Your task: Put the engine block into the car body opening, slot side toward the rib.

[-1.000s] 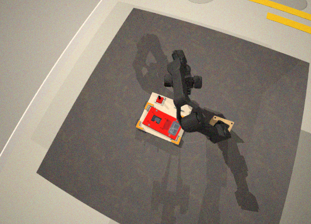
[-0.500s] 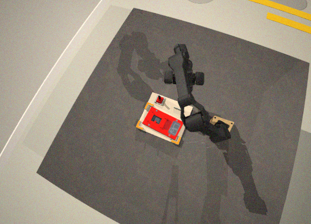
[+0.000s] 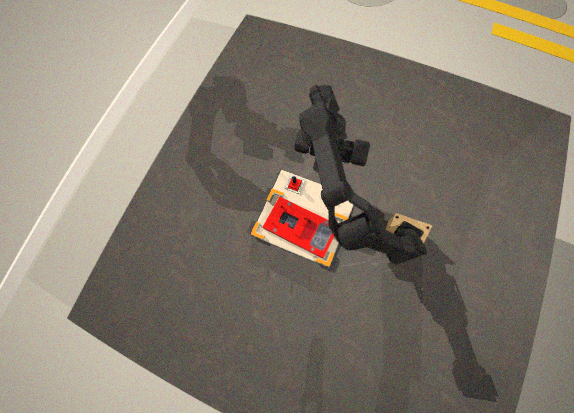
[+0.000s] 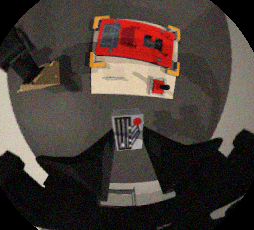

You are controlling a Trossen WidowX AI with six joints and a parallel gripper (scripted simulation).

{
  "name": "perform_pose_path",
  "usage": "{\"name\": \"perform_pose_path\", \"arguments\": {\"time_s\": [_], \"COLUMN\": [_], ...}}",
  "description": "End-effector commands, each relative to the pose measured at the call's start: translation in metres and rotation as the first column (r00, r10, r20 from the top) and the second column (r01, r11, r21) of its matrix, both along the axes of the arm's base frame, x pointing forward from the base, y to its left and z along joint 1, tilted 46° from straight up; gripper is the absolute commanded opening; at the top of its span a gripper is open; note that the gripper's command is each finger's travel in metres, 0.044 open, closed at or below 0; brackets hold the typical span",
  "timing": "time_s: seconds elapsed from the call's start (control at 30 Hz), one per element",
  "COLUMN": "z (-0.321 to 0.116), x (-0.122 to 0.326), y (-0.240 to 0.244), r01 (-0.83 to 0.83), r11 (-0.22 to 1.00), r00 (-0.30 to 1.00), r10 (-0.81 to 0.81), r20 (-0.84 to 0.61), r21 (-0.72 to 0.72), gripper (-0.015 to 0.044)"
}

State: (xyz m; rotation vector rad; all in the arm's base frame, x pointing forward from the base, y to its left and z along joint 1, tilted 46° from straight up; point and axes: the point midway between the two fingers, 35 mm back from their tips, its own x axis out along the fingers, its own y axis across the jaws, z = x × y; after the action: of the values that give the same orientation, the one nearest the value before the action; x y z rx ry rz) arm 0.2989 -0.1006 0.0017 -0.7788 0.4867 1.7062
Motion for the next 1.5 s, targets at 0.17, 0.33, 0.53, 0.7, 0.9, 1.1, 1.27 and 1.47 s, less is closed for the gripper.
{"name": "perform_pose_path", "arguments": {"time_s": [0.17,0.33,0.53,0.7,0.9,1.1,1.27,1.47], "z": [0.012,0.017,0.024,0.030,0.037,0.044,0.050,0.057], "x": [0.011,0.017,0.022,0.026,0.029,0.032,0.033,0.033], "y": [0.022,0.036,0.052,0.066,0.083,0.100,0.114,0.131], "r01": [0.179,0.267,0.365,0.437,0.511,0.570,0.607,0.634], "r11": [0.982,0.959,0.919,0.877,0.818,0.751,0.691,0.616], "r00": [0.971,0.931,0.863,0.789,0.684,0.563,0.451,0.308], "r10": [-0.186,-0.283,-0.394,-0.481,-0.574,-0.653,-0.707,-0.756], "r20": [-0.151,-0.230,-0.317,-0.382,-0.450,-0.507,-0.545,-0.578], "r21": [-0.058,-0.097,-0.151,-0.200,-0.265,-0.334,-0.394,-0.468], "gripper": [0.0000,0.0000,0.0000,0.0000,0.0000,0.0000,0.0000,0.0000]}}
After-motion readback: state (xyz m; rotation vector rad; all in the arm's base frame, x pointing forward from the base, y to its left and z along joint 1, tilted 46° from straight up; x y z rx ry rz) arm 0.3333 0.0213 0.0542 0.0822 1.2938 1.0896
